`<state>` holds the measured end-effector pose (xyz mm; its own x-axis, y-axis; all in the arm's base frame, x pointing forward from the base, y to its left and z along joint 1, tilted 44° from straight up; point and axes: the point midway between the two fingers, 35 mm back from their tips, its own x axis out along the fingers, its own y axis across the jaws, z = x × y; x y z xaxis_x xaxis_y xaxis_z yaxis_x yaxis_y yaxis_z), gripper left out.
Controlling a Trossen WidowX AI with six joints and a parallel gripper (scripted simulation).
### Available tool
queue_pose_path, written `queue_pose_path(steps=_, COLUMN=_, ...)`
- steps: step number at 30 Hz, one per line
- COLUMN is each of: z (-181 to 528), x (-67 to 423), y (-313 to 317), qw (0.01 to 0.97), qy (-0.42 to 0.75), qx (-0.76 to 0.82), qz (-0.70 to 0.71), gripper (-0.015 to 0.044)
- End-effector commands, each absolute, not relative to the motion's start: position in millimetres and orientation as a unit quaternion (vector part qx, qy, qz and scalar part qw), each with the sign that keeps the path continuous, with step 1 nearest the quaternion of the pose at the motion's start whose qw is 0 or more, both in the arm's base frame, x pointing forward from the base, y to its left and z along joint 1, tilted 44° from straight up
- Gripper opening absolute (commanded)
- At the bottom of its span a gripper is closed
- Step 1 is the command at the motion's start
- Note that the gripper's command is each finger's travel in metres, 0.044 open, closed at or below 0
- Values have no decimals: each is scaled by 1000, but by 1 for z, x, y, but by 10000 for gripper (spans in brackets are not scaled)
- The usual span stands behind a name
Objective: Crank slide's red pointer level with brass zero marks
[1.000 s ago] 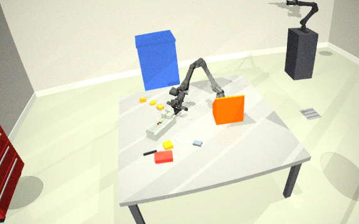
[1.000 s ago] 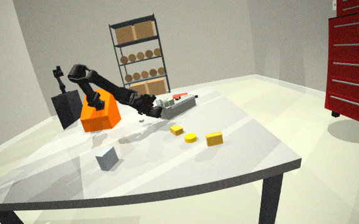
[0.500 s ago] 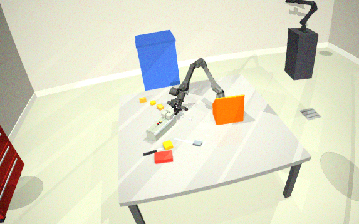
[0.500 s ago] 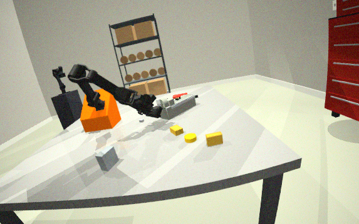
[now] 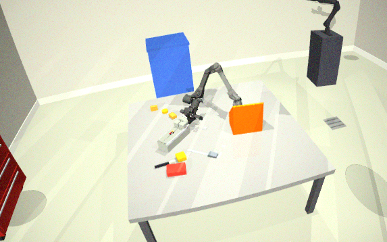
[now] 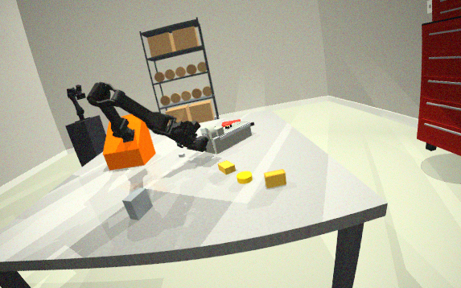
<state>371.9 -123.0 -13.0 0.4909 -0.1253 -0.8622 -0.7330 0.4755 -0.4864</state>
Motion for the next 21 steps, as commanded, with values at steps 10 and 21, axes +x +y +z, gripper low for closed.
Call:
queue_pose_path(steps=10, z=-18, x=365, y=-119, qw=721, qy=465, qx=-464, qz=218, gripper=0)
queue_pose_path(steps=21, z=-18, x=364, y=-118, qw=721, qy=465, qx=-464, qz=218, gripper=0)
